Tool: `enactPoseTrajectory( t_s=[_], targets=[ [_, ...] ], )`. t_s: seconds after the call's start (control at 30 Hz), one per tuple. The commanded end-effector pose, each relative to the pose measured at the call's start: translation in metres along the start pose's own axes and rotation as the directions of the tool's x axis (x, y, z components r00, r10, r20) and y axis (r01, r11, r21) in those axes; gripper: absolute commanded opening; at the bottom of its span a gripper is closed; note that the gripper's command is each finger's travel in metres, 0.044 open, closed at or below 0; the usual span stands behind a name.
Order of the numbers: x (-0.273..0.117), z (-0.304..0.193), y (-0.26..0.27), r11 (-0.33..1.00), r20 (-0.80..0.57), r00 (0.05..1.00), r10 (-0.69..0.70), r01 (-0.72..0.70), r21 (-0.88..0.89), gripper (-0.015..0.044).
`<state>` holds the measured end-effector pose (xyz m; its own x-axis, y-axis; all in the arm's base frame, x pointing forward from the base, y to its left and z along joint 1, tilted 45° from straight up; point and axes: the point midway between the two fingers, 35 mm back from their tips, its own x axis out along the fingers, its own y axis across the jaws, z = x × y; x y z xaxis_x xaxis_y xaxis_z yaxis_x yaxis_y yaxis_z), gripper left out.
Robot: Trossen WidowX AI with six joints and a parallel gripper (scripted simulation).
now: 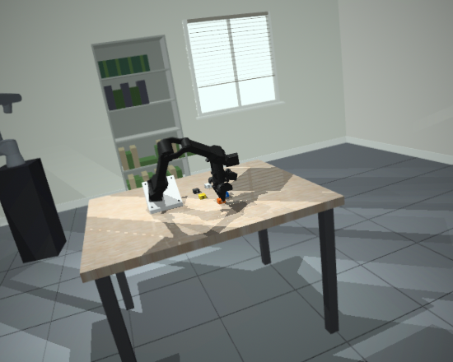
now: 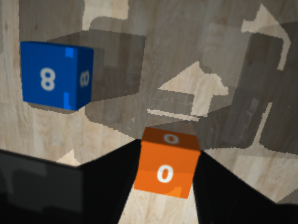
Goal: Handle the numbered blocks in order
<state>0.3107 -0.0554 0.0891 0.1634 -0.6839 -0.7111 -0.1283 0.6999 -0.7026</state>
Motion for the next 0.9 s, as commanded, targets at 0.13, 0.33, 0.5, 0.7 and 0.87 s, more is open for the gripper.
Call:
enactPoseTrajectory(
  t_s=[0.13, 0.33, 0.5, 0.7, 0.87],
  targets=[
    [0.0, 0.0, 0.0, 1.0, 0.0, 1.0, -0.004, 0.004, -0.003, 0.012],
    [0.0, 0.0, 0.0, 1.0, 0.0, 1.0, -0.004, 0.004, -0.003, 0.012],
    [0.0, 0.0, 0.0, 1.0, 0.0, 1.0, -0.004, 0.004, -0.003, 0.012],
    [-0.006, 0.0, 0.0, 1.0, 0.0, 1.0, -0.003, 0.003, -0.003, 0.012],
    [-0.013, 0.0, 0.0, 1.0, 0.0, 1.0, -0.003, 0.003, -0.004, 0.012]
  ],
)
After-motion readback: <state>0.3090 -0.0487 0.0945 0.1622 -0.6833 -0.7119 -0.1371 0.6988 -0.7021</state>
